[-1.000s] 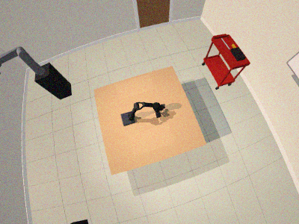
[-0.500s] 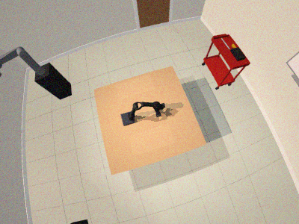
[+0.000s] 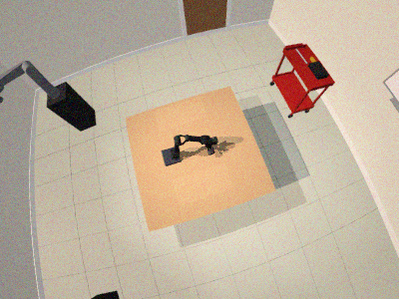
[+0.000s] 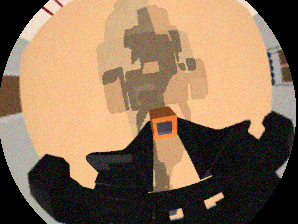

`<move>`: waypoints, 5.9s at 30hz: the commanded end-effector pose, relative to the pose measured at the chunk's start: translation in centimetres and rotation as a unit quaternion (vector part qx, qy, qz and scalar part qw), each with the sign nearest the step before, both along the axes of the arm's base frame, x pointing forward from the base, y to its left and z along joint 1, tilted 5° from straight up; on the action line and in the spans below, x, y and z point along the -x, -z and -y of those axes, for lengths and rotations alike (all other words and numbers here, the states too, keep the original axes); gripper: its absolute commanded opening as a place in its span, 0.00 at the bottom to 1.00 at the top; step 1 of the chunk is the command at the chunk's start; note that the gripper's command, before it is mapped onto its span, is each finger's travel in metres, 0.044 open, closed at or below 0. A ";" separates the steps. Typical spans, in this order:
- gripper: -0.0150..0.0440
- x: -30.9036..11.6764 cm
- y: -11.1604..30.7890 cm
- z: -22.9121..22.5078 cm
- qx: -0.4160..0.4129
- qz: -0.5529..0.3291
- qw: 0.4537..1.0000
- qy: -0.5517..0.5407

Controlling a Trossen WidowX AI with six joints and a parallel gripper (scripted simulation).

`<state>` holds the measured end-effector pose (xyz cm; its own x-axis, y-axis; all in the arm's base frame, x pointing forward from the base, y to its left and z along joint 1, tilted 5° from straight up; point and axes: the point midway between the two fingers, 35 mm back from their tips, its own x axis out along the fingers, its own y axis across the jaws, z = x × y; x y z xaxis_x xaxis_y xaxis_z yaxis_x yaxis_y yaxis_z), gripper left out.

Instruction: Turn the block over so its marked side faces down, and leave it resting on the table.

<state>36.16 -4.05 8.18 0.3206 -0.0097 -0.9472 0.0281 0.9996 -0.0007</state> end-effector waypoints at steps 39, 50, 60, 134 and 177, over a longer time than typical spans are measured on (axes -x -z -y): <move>0.25 -0.7 3.4 0.1 0.007 0.290 0.957 0.001; 0.25 0.1 3.6 0.0 0.009 0.369 0.929 -0.001; 0.25 0.8 3.3 -0.1 0.011 0.411 0.911 -0.002; 1.00 0.3 0.3 0.1 0.008 0.261 0.965 -0.001; 1.00 -0.2 -5.8 0.0 -0.003 -0.106 0.994 -0.002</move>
